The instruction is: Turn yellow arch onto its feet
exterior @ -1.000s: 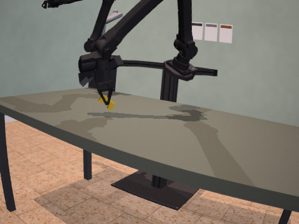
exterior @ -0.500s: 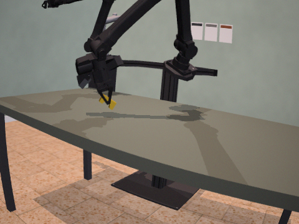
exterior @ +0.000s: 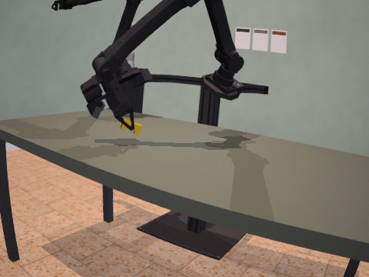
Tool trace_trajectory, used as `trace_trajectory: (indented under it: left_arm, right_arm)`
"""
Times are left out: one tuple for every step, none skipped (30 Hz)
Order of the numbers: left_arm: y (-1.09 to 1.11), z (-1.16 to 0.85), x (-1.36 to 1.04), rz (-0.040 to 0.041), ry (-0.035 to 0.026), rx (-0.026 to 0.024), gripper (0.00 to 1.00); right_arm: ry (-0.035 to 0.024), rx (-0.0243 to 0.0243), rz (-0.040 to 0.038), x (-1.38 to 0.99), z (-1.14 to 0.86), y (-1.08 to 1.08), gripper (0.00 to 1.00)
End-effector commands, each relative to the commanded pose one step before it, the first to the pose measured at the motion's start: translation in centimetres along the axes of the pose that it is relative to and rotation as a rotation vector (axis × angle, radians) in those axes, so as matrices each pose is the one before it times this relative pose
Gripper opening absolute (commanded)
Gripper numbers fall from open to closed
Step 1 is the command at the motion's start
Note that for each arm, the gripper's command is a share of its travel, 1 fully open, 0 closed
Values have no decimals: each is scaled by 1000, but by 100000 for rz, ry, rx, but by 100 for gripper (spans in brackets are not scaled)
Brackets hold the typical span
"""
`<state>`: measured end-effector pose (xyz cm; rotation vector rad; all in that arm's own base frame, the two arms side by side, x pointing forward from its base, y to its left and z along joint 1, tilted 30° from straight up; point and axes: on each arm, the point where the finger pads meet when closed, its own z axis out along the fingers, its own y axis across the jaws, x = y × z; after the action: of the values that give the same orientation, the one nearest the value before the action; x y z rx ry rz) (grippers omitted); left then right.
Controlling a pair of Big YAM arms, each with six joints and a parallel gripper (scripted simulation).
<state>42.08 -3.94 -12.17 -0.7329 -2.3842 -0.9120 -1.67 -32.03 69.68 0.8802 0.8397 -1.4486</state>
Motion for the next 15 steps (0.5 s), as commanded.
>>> trace_trajectory:
  left_arm:
    - [211, -779, -76, -3649, 2490, -493, 31]
    - [1016, -1384, 160, -2205, -3005, 14, 31]
    - [0, 0, 0, 0, 0, 0, 31]
    - [0, 0, 0, 0, 0, 0, 31]
    - [-110, 152, 174, 306, 420, -1, 31]
    - [-125, 170, 24, 285, 389, -2, 31]
    - [-464, 631, -55, 1008, 1372, -7, 31]
    - [-177, 241, -22, 385, 525, -2, 31]
    - [-145, 201, -42, 304, 521, 13, 31]
    - [-96, 152, -208, 116, 801, 92, 31]
    - [5, 47, 10, -53, 1371, 203, 31]
    - [10, 68, 17, -84, 2147, 293, 31]
    - [19, 79, 24, -112, 2767, 336, 31]
    - [57, 77, 28, -127, 3100, 159, 31]
    - [67, 65, 29, -126, 3099, 90, 31]
  right_arm:
    - [-1055, 827, 197, -779, -514, -378, 100]
    - [0, 0, 0, 0, 0, 0, 100]
    - [0, 0, 0, 0, 0, 0, 100]
    - [0, 0, 0, 0, 0, 0, 100]
    - [0, 0, 0, 0, 0, 0, 100]
    - [0, 0, 0, 0, 0, 0, 100]
    - [0, 0, 0, 0, 0, 0, 100]
    - [0, 0, 0, 0, 0, 0, 100]
    - [0, 0, 0, 0, 0, 0, 100]
    - [0, 0, 0, 0, 0, 0, 100]
    - [0, 0, 0, 0, 0, 0, 100]
    - [0, 0, 0, 0, 0, 0, 100]
    - [0, 0, 0, 0, 0, 0, 100]
    - [0, 0, 0, 0, 0, 0, 100]
    - [0, 0, 0, 0, 0, 0, 100]
